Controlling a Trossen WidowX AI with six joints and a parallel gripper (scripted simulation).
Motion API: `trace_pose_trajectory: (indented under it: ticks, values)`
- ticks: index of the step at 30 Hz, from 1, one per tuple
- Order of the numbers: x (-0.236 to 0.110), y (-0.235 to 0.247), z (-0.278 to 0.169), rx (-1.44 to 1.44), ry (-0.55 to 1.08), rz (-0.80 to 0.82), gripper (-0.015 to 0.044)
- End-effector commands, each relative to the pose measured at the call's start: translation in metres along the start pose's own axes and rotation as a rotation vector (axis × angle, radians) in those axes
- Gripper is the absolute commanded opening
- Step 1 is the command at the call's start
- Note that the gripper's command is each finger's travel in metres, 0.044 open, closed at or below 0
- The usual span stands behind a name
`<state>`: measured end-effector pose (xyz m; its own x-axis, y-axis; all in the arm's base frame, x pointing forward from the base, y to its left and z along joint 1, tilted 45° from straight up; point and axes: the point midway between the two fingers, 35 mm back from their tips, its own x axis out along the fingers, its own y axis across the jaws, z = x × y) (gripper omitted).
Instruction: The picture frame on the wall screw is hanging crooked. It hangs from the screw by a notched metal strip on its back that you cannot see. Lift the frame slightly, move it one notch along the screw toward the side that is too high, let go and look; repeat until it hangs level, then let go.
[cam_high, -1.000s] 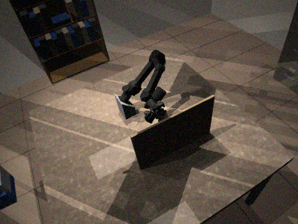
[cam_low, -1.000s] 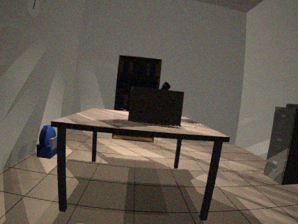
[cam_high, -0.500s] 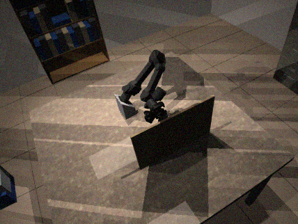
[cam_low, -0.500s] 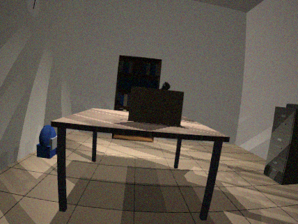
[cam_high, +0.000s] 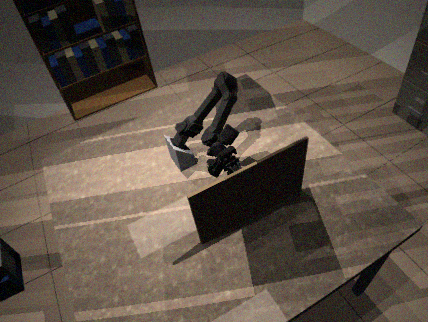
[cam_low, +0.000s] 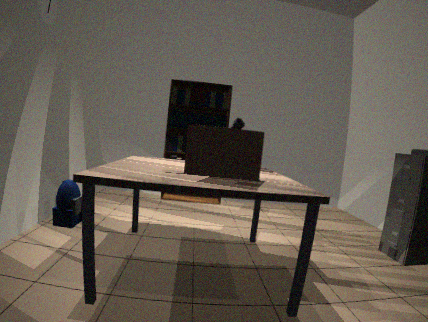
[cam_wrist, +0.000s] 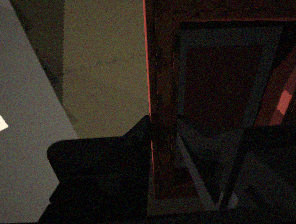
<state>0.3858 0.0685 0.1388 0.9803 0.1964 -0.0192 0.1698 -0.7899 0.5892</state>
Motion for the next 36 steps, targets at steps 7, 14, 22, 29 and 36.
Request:
trace_pose_trajectory:
  ticks: [7, 14, 22, 29, 36]
  values:
    - [-0.0003, 0.0043, -0.0033, 0.003, 0.005, 0.016, 0.0000]
    - [-0.0003, 0.0048, -0.0045, 0.003, 0.005, 0.016, 0.0000]
    - [-0.0003, 0.0065, -0.0088, 0.003, 0.005, 0.016, 0.0000]
    - [-0.0003, 0.0052, -0.0092, 0.003, 0.005, 0.016, 0.0000]
    - [-0.0003, 0.0056, -0.0093, 0.003, 0.005, 0.016, 0.0000]
